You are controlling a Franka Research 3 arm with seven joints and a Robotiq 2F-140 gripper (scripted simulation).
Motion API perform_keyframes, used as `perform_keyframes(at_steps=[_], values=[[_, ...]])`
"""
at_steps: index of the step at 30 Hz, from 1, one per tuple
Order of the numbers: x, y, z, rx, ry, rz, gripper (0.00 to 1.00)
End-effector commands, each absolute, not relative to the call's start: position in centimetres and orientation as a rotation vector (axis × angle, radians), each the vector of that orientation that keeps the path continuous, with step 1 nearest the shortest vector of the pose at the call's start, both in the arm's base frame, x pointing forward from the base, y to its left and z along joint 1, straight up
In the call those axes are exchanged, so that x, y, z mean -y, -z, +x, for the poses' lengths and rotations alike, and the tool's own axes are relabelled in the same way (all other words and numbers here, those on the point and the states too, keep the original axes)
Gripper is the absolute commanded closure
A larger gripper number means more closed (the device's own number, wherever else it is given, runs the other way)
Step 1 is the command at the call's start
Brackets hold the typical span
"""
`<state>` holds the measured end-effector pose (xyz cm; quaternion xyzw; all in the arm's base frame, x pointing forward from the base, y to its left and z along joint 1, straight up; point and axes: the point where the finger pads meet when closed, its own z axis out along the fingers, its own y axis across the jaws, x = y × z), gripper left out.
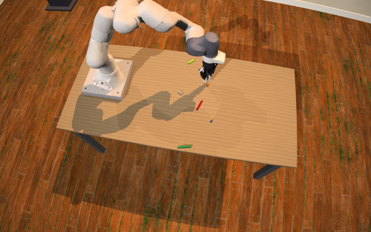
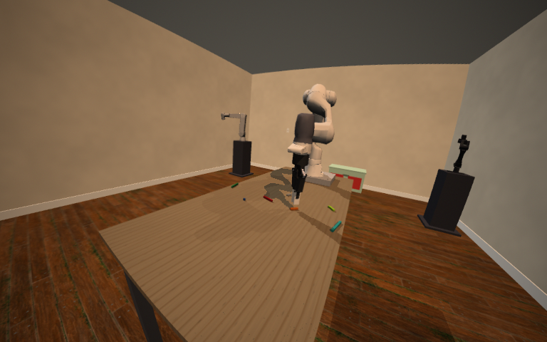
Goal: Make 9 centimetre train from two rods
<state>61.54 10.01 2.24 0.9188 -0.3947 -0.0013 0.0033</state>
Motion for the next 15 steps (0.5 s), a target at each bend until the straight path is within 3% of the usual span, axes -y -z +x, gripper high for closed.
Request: perform_keyframes(at_steps=[1,15], values=[[-10.0,-1.7,61.6,1.234,0.0,2.887,0.77],[-10.0,-0.5,61.7,1.234,0.0,2.887,0.77]])
